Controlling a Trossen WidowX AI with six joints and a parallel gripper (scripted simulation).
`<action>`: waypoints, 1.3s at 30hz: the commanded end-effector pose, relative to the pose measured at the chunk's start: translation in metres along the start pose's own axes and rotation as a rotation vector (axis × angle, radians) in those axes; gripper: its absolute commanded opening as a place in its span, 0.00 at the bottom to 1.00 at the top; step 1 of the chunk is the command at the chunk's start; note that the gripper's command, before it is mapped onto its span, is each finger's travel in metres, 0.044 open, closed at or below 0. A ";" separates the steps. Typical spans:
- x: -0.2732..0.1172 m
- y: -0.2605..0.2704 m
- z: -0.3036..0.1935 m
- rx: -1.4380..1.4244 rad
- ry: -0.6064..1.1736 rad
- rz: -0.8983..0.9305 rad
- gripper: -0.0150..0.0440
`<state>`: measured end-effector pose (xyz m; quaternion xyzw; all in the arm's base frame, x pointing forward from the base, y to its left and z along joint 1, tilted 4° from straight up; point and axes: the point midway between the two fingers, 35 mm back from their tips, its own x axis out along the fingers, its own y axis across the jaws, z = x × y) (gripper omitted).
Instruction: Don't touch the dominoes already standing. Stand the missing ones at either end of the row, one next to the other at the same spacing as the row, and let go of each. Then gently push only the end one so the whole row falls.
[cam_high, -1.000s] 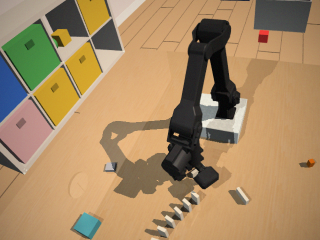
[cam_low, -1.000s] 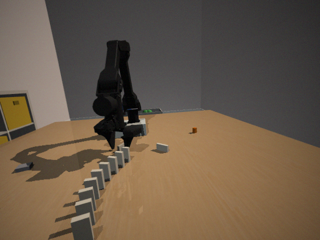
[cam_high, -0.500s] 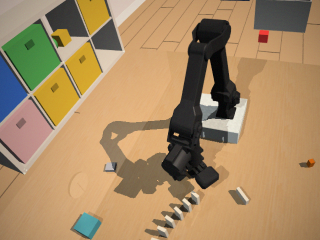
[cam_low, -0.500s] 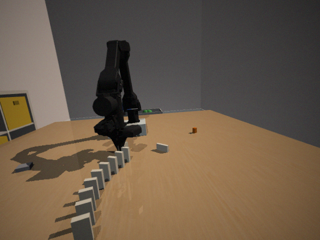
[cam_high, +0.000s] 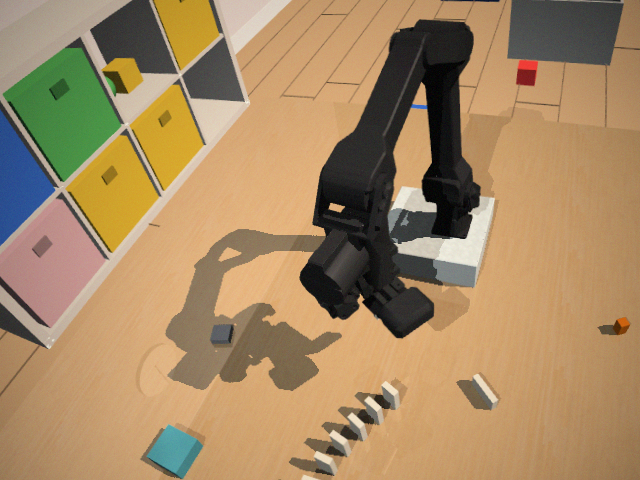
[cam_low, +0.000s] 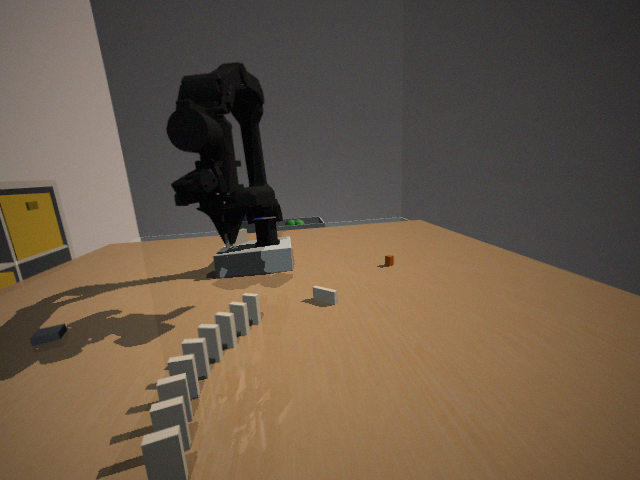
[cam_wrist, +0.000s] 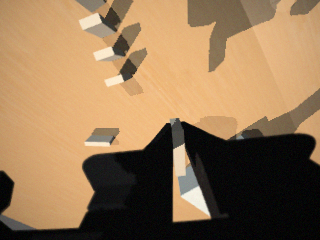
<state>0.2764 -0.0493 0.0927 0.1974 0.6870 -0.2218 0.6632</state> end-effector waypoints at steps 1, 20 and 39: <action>-0.032 -0.001 0.002 0.003 -0.004 -0.004 0.30; -0.040 -0.133 0.073 -0.681 -0.004 -0.017 0.30; -0.012 -0.135 0.097 -0.571 -0.228 0.107 0.30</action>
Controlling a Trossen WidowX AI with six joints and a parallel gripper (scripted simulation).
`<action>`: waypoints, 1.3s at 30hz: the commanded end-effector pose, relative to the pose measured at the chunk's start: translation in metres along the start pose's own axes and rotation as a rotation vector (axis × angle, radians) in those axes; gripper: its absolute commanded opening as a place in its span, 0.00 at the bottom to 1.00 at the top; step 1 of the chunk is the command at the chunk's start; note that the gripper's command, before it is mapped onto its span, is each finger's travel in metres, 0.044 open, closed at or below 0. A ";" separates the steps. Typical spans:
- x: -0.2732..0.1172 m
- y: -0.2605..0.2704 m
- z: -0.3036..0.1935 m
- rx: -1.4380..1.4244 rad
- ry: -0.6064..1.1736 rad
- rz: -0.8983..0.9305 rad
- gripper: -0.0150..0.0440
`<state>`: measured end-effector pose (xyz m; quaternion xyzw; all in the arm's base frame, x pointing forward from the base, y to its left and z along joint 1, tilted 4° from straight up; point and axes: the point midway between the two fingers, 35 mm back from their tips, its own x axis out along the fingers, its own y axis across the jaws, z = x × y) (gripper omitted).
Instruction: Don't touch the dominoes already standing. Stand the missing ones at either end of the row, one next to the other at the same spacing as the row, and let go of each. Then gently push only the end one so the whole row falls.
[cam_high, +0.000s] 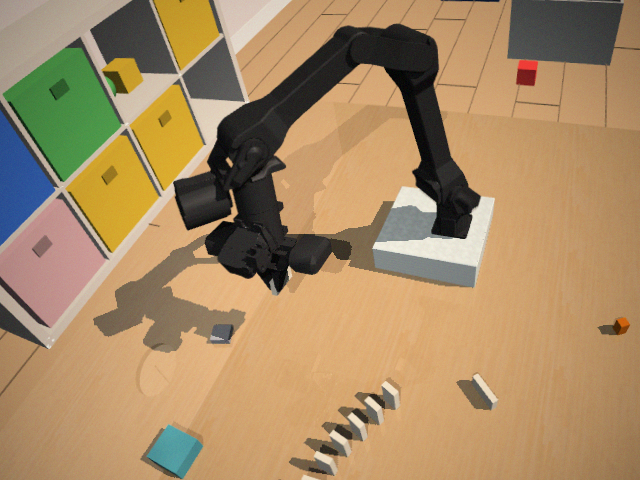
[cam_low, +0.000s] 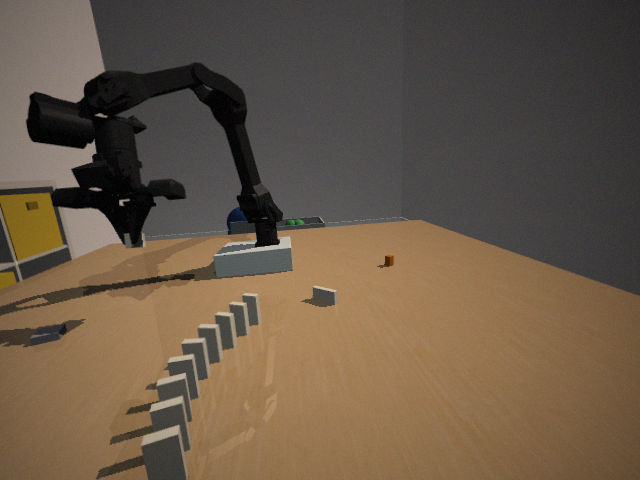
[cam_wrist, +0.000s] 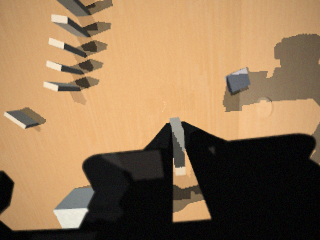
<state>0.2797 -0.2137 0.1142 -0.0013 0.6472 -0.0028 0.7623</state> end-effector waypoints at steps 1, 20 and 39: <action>0.008 -0.003 0.001 0.033 -0.062 0.017 0.30; 0.033 -0.027 0.009 0.132 -0.467 0.053 0.30; 0.030 -0.033 -0.005 0.124 -0.844 0.061 0.30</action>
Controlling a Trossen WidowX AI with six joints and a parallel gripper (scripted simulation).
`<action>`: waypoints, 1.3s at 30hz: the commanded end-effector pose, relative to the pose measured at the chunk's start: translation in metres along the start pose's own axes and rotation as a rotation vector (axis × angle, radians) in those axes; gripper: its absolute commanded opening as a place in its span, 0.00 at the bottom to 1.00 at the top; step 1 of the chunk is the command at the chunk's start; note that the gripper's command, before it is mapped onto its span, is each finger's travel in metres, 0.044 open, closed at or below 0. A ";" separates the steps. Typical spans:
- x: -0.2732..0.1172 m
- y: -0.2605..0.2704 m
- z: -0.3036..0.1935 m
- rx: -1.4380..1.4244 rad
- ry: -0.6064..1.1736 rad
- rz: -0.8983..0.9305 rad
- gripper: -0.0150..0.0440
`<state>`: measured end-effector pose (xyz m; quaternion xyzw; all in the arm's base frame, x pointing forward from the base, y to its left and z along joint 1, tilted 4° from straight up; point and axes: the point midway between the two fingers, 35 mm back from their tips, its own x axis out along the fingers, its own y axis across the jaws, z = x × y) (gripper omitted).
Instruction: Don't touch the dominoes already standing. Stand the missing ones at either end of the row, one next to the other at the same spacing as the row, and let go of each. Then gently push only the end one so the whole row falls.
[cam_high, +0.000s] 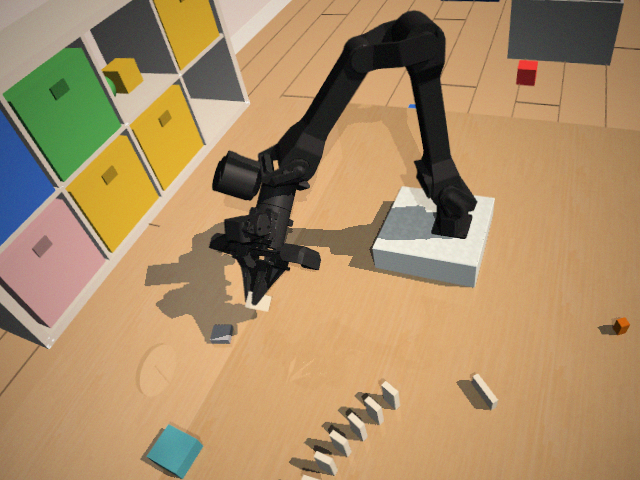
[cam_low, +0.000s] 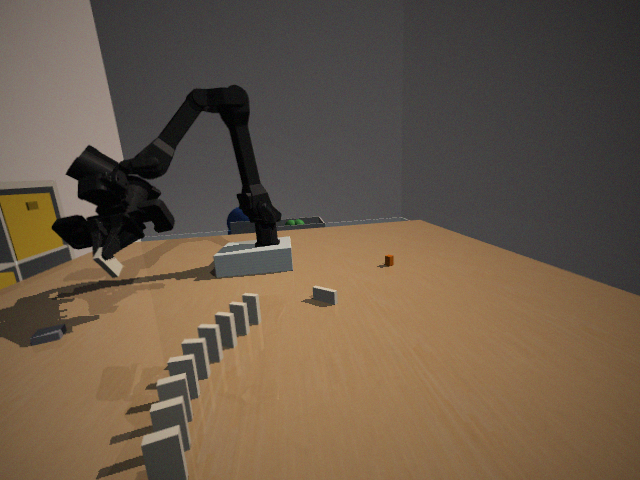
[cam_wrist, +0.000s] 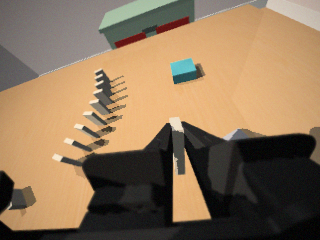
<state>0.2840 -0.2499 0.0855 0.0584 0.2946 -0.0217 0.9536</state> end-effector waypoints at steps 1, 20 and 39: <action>-0.004 0.003 -0.004 0.002 -0.054 0.013 0.30; -0.043 0.027 -0.016 -0.122 -0.363 0.072 0.30; -0.059 0.043 -0.023 -0.184 -0.448 0.097 0.30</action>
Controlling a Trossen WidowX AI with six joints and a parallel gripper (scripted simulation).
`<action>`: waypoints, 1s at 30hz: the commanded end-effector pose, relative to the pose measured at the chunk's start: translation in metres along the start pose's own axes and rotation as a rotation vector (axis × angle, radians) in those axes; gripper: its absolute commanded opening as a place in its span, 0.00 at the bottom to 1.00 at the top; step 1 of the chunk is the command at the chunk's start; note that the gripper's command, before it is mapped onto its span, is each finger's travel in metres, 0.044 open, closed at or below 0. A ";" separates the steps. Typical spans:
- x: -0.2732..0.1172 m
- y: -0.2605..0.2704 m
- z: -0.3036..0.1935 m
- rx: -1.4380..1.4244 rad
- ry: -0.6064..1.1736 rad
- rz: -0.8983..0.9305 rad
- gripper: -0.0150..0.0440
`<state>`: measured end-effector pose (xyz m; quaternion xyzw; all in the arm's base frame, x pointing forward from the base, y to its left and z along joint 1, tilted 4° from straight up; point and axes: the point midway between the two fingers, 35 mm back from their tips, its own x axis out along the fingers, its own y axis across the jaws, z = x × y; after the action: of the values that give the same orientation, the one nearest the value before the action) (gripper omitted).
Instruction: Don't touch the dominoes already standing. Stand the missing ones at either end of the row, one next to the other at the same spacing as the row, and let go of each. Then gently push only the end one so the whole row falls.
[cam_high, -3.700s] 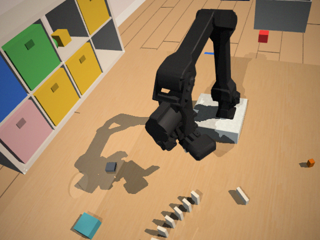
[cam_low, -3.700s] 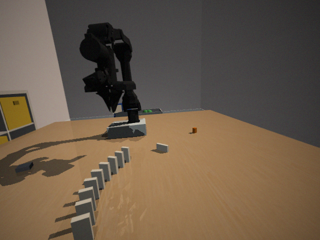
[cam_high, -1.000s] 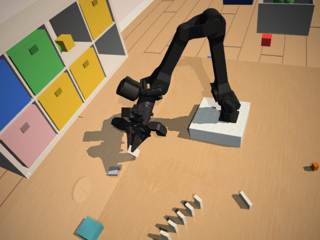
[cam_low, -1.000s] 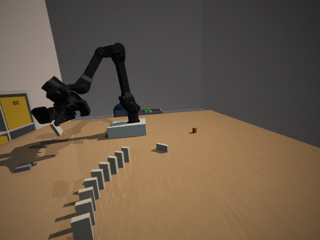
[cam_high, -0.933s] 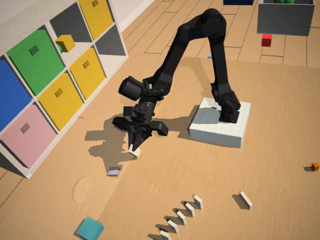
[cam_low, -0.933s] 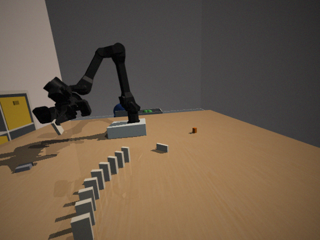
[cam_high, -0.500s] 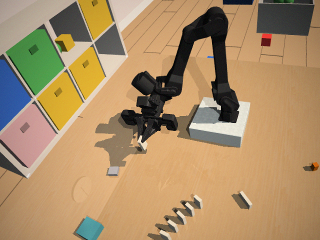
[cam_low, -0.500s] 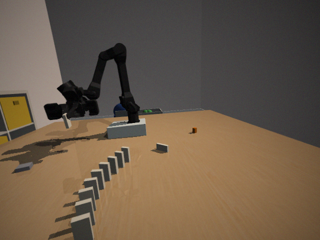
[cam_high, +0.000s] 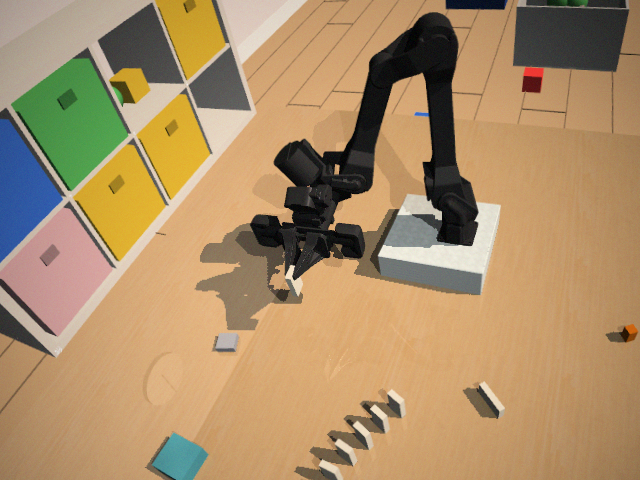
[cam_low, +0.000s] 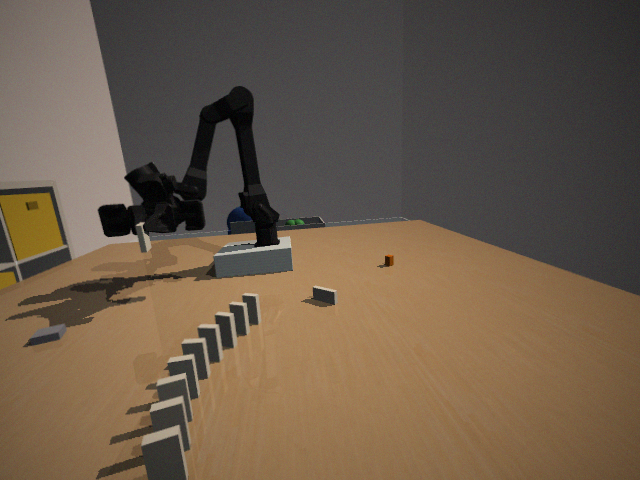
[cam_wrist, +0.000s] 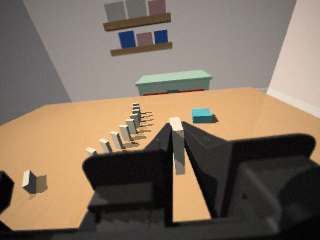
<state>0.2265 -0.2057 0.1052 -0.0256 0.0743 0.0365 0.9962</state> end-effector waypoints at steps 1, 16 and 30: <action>0.000 0.002 -0.001 0.009 -0.002 0.005 0.30; 0.006 -0.004 -0.024 0.007 -0.002 0.004 0.30; 0.012 -0.006 -0.056 0.005 -0.001 0.003 0.30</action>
<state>0.2307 -0.2146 0.0542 -0.0266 0.0732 0.0380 0.9962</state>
